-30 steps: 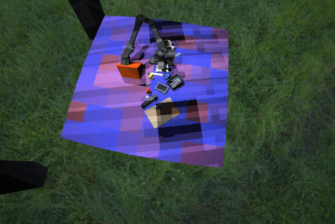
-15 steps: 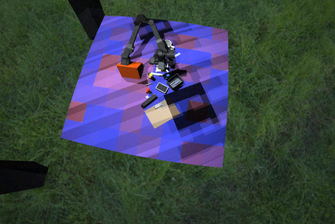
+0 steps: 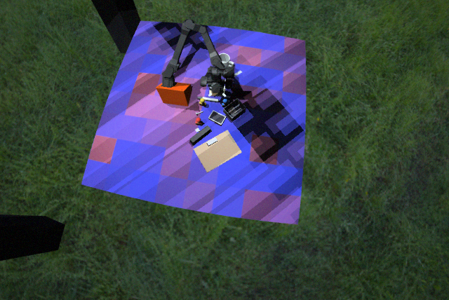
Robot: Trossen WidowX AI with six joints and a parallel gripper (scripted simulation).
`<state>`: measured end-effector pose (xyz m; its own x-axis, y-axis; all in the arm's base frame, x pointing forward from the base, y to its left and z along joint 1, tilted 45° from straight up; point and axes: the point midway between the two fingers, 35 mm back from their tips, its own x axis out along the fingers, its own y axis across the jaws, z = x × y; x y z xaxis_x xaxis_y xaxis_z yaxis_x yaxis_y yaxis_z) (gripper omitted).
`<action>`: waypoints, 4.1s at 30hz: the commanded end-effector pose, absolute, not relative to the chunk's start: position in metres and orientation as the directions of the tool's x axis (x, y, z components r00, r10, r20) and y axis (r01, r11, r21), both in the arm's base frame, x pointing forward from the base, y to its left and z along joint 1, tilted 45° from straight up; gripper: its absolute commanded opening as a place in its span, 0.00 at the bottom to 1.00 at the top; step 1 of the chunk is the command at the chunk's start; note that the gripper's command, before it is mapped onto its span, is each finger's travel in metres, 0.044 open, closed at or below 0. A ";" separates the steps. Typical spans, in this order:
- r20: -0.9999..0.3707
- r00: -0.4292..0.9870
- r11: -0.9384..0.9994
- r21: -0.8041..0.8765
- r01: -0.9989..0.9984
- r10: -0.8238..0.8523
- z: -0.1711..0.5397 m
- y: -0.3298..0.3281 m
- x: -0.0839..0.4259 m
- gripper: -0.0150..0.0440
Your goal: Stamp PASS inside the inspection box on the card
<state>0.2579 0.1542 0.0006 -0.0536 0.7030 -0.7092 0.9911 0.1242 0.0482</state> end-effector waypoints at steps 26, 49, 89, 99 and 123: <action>-0.706 -0.056 0.124 0.046 0.991 0.706 0.000 0.156 0.258 0.25; -0.706 -0.056 0.124 0.046 0.991 0.706 0.001 0.155 0.258 0.25; -0.708 -0.055 0.124 0.046 0.991 0.704 0.015 0.140 0.260 0.25; -0.710 -0.055 0.124 0.046 0.991 0.702 0.026 0.129 0.262 0.25; -0.708 -0.055 0.124 0.046 0.991 0.704 0.050 0.105 0.263 0.25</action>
